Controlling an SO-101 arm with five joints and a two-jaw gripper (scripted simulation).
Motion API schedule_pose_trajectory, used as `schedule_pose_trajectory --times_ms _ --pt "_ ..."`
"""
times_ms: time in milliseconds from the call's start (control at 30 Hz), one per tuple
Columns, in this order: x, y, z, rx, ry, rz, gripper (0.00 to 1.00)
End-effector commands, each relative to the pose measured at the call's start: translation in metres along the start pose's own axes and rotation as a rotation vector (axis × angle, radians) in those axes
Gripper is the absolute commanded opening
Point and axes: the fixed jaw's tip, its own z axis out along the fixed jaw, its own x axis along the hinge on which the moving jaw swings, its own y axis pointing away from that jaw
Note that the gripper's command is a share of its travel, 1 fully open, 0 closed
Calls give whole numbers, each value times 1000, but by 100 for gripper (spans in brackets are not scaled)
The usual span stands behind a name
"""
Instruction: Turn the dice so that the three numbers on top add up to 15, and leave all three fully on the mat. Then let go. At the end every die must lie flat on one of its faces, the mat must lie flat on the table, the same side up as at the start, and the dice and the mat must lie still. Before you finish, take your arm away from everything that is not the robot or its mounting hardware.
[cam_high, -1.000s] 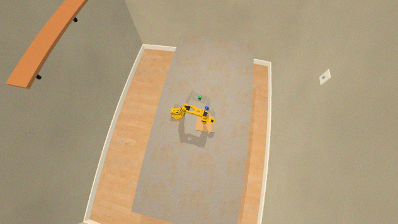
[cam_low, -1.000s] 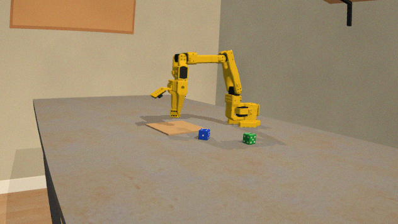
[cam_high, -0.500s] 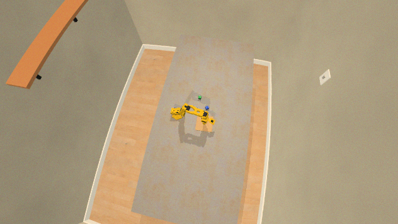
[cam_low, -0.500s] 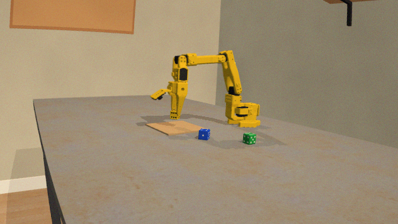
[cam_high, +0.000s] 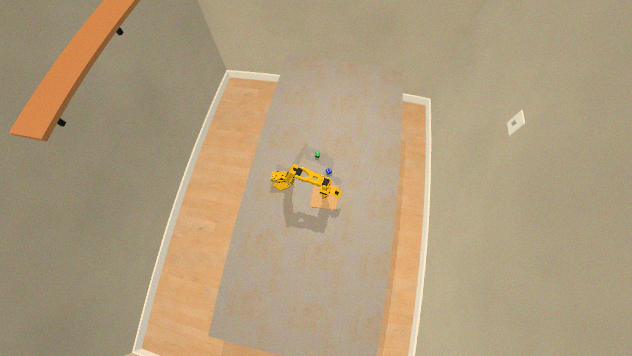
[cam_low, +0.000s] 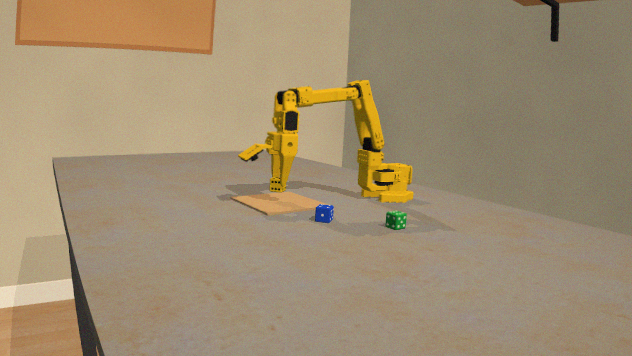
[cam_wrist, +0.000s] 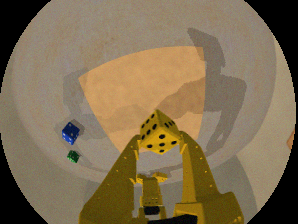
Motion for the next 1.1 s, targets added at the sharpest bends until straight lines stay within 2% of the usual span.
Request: schedule_pose_trajectory --times_ms 0,1067 --pt "-6 2 -9 -2 -57 3 0" --pt "-6 2 3 -2 -57 3 0"
